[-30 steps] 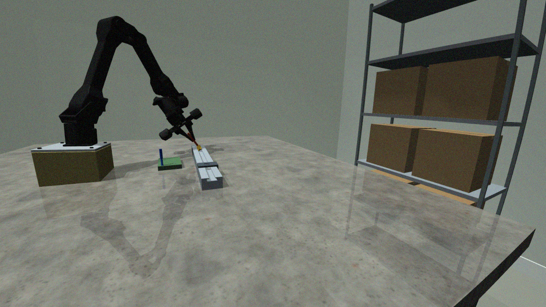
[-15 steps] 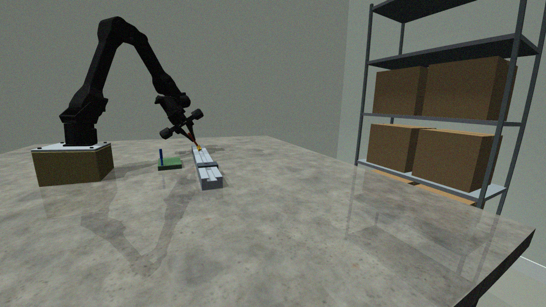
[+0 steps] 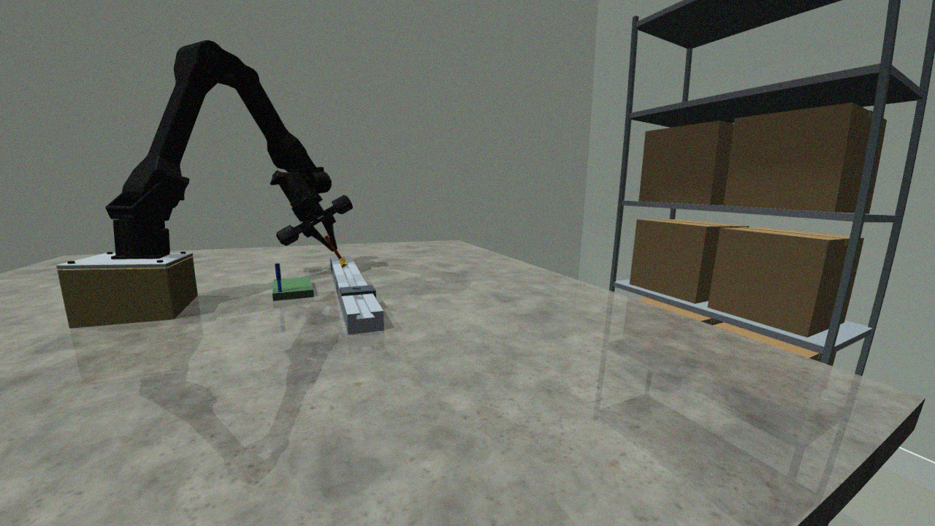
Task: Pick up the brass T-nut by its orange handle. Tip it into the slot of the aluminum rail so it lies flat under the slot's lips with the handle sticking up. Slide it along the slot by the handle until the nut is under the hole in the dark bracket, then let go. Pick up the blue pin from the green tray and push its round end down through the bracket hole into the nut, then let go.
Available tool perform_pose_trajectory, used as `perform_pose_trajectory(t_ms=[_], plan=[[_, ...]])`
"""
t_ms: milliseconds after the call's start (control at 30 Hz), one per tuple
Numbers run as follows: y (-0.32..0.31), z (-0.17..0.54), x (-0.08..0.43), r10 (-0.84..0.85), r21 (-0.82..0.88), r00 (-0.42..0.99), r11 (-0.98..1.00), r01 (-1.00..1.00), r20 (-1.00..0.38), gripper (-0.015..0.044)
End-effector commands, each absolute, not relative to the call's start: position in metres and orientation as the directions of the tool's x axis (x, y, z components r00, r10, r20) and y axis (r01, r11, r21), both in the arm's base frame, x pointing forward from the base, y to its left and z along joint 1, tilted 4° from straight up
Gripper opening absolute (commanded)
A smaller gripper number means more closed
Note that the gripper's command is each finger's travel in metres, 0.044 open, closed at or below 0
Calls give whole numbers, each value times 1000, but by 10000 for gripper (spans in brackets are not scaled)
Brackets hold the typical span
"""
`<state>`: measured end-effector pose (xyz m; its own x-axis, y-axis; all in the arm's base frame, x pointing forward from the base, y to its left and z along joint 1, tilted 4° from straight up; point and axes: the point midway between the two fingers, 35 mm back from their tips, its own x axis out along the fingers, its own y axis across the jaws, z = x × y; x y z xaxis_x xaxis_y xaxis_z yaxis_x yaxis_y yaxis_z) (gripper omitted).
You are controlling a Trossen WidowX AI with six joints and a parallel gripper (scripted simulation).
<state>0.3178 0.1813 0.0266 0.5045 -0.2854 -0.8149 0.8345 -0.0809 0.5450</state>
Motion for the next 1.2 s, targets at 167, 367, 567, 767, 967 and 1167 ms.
perform_pose_trajectory(t_ms=[167, 367, 567, 767, 967, 1167], plan=[[184, 29, 321, -279, 530, 491, -80, 844, -825, -150], [184, 29, 322, -279, 517, 478, -80, 853, -833, -150], [184, 30, 323, -279, 503, 466, -79, 860, -840, -150], [184, 30, 323, -278, 490, 453, -79, 868, -847, -150], [184, 30, 324, -278, 477, 440, -78, 876, -854, -150], [184, 31, 325, -277, 463, 427, -78, 883, -861, -150]])
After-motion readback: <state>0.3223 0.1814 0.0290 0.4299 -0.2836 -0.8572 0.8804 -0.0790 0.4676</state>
